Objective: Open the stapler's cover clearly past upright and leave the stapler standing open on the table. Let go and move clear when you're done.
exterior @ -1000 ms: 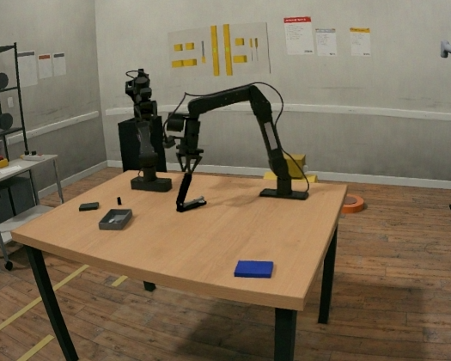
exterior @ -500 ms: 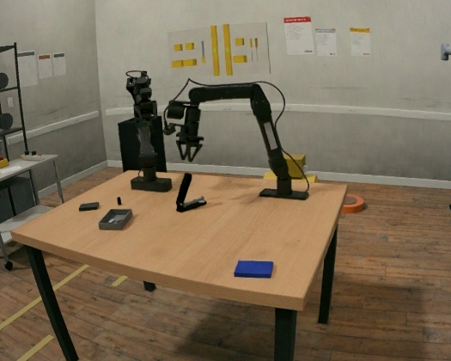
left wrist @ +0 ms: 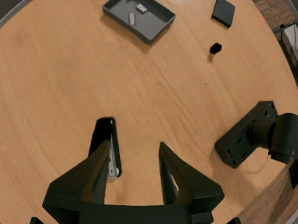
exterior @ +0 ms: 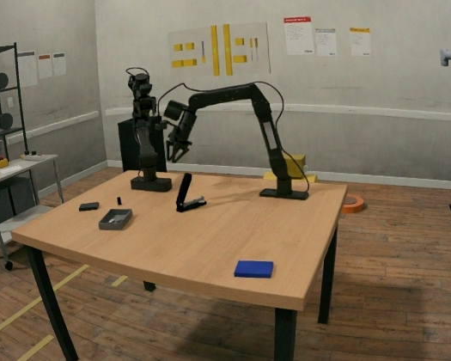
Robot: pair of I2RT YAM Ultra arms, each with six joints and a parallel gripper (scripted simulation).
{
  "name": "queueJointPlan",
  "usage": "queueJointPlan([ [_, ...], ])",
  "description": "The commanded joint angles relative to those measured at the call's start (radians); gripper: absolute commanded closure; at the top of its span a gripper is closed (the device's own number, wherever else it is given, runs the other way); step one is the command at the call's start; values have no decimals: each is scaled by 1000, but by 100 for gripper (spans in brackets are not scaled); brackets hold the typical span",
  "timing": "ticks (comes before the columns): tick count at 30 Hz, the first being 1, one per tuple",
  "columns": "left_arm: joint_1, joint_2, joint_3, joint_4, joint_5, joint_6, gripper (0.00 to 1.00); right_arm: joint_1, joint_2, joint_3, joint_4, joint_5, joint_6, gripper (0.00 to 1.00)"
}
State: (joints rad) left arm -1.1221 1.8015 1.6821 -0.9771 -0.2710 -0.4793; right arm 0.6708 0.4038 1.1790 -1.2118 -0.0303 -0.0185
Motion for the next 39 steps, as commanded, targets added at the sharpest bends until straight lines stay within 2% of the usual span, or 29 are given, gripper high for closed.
queueJointPlan([
  [1,-13,-43,-77,171,-68,54,50,69,18,46,-56,39,16,43],
  [6,-53,-67,-193,367,-140,88,50,217,25,94,-106,63,26,43],
  [14,-153,-116,-449,766,-304,142,50,509,40,178,-192,87,39,43],
  [16,-153,-116,-449,766,-304,142,50,509,40,178,-192,87,39,43],
  [17,-163,-126,-499,858,-329,165,50,539,43,186,-201,95,49,43],
  [26,-267,-177,-784,1306,-504,225,50,635,52,234,-246,104,57,43],
  [31,-327,-217,-952,1543,-603,253,50,656,54,243,-248,112,65,43],
  [33,-327,-217,-952,1543,-603,253,50,656,54,243,-248,112,65,43],
  [34,-342,-217,-1001,1647,-629,281,50,658,54,244,-248,113,66,43],
  [39,-409,-256,-1171,1852,-720,286,50,660,54,245,-245,113,66,43],
])
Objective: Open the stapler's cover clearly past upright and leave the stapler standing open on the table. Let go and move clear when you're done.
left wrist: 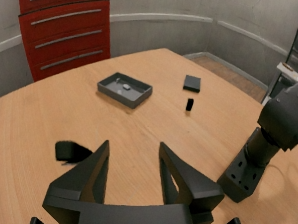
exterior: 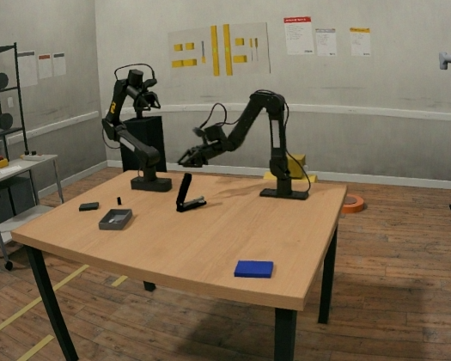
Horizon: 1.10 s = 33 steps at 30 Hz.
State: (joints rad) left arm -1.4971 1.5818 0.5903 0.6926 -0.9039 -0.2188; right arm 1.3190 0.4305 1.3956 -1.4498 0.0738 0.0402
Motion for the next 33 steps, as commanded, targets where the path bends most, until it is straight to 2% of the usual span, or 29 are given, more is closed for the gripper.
queueJointPlan([
  [1,-48,-40,-112,223,-102,29,50,13,28,28,-6,8,6,43],
  [3,-53,-12,-162,284,-98,26,50,13,28,28,-6,8,6,43],
  [8,4,38,-270,406,-170,18,50,13,28,28,-6,8,6,43],
  [14,-5,61,-319,499,-168,59,50,13,28,28,-6,8,6,43],
  [33,80,140,-279,593,-74,99,50,8,19,18,2,2,2,43],
])
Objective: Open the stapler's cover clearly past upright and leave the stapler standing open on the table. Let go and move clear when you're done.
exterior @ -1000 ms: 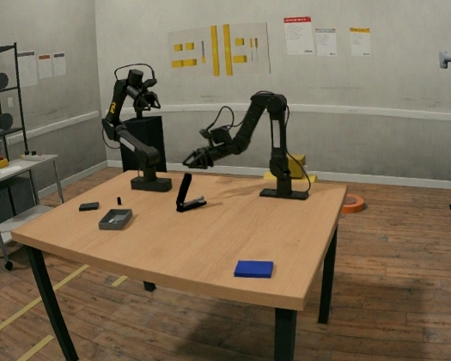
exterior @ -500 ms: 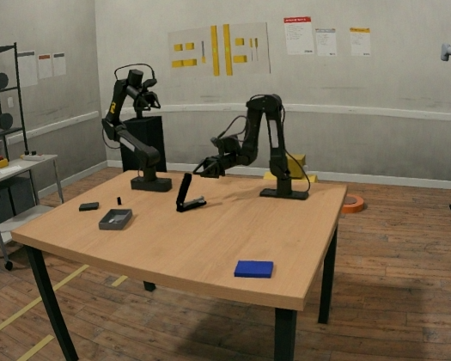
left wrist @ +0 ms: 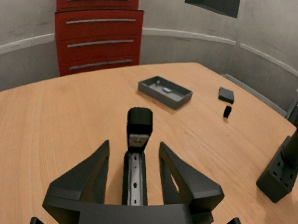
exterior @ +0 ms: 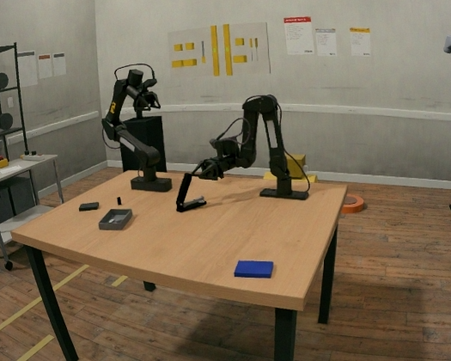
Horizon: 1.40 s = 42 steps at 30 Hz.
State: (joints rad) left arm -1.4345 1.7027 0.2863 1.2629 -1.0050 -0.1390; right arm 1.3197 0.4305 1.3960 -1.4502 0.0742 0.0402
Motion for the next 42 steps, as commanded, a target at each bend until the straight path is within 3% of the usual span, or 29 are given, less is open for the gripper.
queueJointPlan([
  [1,23,22,28,25,32,20,50,7,19,17,2,2,2,43],
  [36,135,104,105,42,146,48,50,7,19,17,2,2,2,43],
  [37,135,104,105,42,144,48,58,7,19,17,2,2,2,43],
  [42,131,95,95,40,138,41,63,7,19,17,2,2,2,43],
])
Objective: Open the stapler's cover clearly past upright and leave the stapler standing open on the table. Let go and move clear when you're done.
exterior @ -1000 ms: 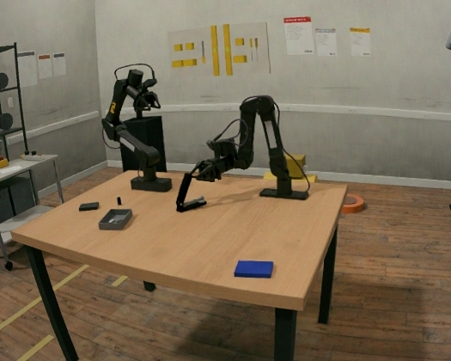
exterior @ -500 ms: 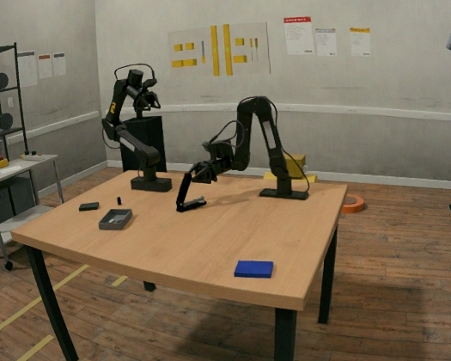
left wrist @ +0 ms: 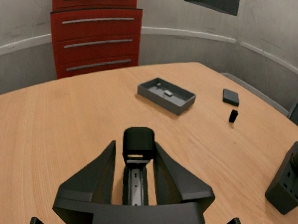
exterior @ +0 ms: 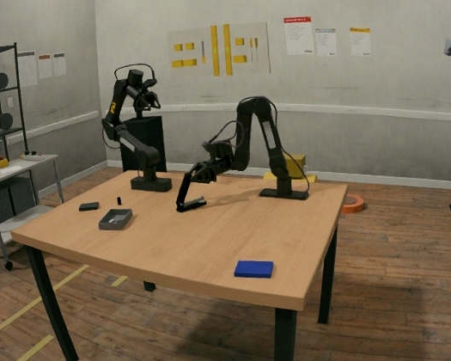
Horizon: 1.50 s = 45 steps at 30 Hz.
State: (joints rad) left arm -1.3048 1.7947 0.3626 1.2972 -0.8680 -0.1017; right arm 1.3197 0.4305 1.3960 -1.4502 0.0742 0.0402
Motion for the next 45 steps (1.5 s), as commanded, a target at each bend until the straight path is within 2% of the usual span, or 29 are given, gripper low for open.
queueJointPlan([
  [1,2,3,18,5,1,3,64,7,19,17,2,2,2,43],
  [4,4,0,14,14,3,10,66,7,19,17,2,2,2,43],
  [14,3,-2,10,12,0,10,80,7,19,17,2,2,2,43],
  [15,3,-2,10,12,0,10,91,7,19,17,2,2,2,43],
  [16,3,-2,10,12,0,10,80,7,19,17,2,2,2,43],
  [17,6,-12,22,-14,2,1,79,7,19,17,2,2,2,43],
  [21,13,-40,29,-61,17,-19,79,7,19,17,2,2,2,43],
  [29,47,-164,84,-347,64,-93,79,7,19,17,2,2,2,43],
  [36,68,-222,136,-534,97,-145,79,7,19,17,2,2,2,43],
  [38,68,-222,136,-534,97,-145,79,7,19,17,2,2,2,43],
  [45,105,-277,225,-780,157,-204,79,7,19,17,2,2,2,43],
])
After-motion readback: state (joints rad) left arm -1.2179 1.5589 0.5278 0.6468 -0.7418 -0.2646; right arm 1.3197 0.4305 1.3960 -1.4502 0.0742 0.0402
